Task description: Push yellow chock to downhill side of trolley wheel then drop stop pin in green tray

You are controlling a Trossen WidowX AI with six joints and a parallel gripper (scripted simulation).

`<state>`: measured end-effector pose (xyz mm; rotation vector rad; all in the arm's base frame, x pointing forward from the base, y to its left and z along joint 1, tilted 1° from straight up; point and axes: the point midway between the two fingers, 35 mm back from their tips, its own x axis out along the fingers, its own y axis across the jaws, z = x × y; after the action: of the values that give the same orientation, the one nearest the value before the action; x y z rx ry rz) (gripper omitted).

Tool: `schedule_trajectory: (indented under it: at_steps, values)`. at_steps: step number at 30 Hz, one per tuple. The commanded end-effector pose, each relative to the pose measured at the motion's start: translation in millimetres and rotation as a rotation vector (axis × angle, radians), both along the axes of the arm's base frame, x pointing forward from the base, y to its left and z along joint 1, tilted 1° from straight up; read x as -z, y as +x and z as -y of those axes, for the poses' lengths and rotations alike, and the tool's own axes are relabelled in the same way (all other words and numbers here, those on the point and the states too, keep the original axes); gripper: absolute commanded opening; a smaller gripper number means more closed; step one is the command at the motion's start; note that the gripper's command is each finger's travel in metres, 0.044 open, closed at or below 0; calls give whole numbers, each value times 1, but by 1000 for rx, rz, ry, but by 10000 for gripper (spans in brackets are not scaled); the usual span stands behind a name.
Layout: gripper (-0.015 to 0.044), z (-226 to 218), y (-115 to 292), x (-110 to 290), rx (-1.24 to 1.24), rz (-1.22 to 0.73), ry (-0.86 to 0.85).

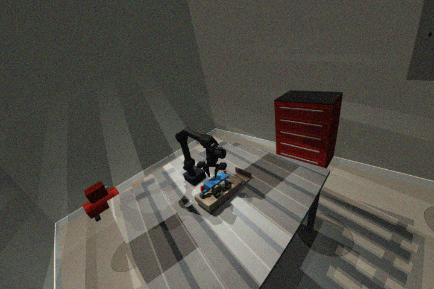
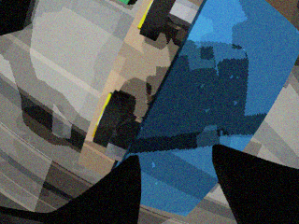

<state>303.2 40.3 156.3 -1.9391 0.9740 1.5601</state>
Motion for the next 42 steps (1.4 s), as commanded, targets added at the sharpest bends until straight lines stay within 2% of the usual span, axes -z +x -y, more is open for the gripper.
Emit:
schedule_trajectory:
  at_steps: [1, 6, 8, 42]
  values:
    - [190, 33, 6, -8, 232, 56, -11]
    - [190, 74, 7, -16, 515, 126, -22]
    - [190, 80, 7, -17, 554, 135, -24]
    - [190, 89, 9, 11, 553, 136, -25]
